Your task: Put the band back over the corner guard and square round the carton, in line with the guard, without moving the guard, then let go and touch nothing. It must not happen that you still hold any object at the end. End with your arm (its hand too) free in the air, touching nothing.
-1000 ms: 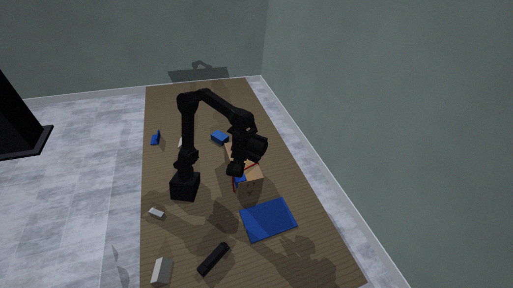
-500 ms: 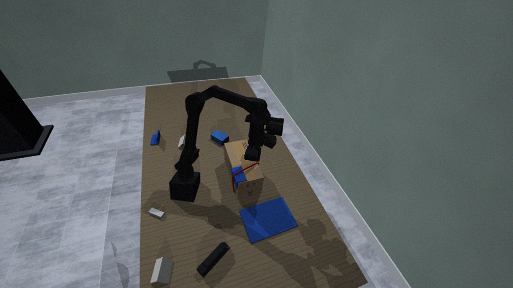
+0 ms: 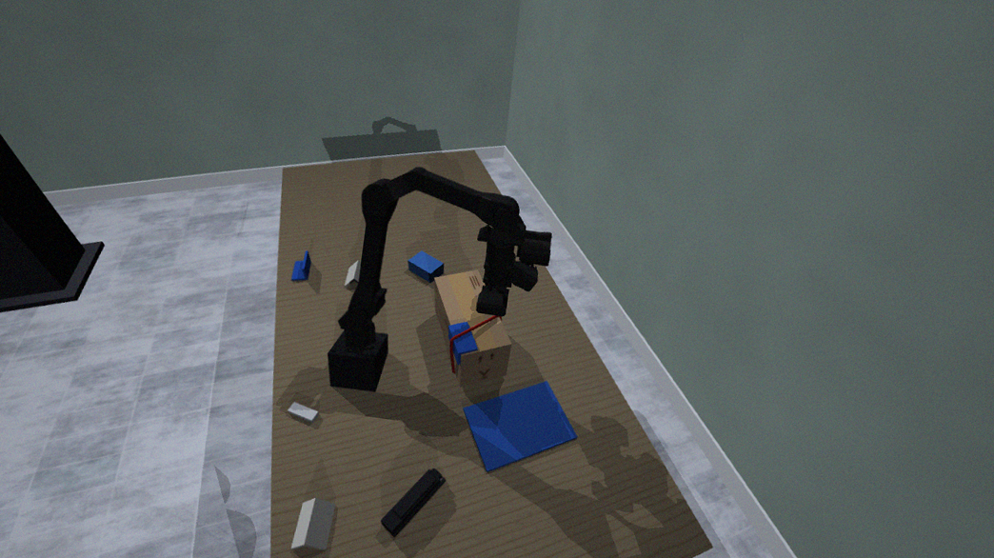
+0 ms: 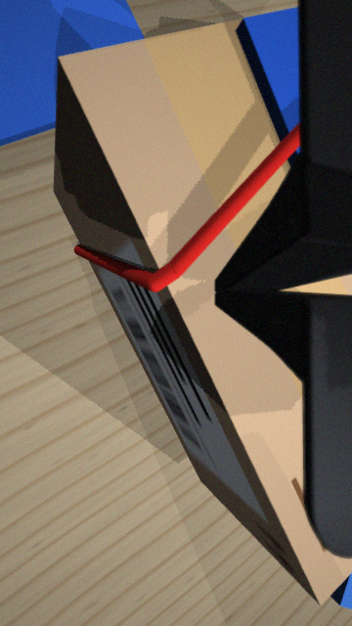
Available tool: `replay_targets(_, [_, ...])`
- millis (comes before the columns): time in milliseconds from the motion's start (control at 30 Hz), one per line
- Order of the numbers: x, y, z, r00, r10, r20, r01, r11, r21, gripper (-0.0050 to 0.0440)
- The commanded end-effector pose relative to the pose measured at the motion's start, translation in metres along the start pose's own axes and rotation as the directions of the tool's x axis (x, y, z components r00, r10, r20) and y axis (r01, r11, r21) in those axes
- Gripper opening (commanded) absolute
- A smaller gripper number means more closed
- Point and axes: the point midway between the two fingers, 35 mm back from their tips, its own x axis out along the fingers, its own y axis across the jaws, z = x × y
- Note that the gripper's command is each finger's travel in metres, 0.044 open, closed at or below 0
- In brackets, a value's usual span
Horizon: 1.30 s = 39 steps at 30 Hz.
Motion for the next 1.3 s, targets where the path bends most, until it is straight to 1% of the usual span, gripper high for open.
replay_targets(0, [0.010,-0.001,-0.002,1.000,-0.004,-0.010,0.004,1.000,0.006,0.0000])
replay_targets(300, [0.024,-0.001,-0.003,1.000,-0.004,-0.010,0.004,1.000,0.006,0.0000])
replay_targets(933, [0.025,-0.003,-0.002,1.000,-0.004,-0.010,0.004,1.000,0.006,0.0000])
replay_targets(1267, [0.025,-0.027,0.014,1.000,-0.005,-0.010,0.005,1.000,0.006,0.0000])
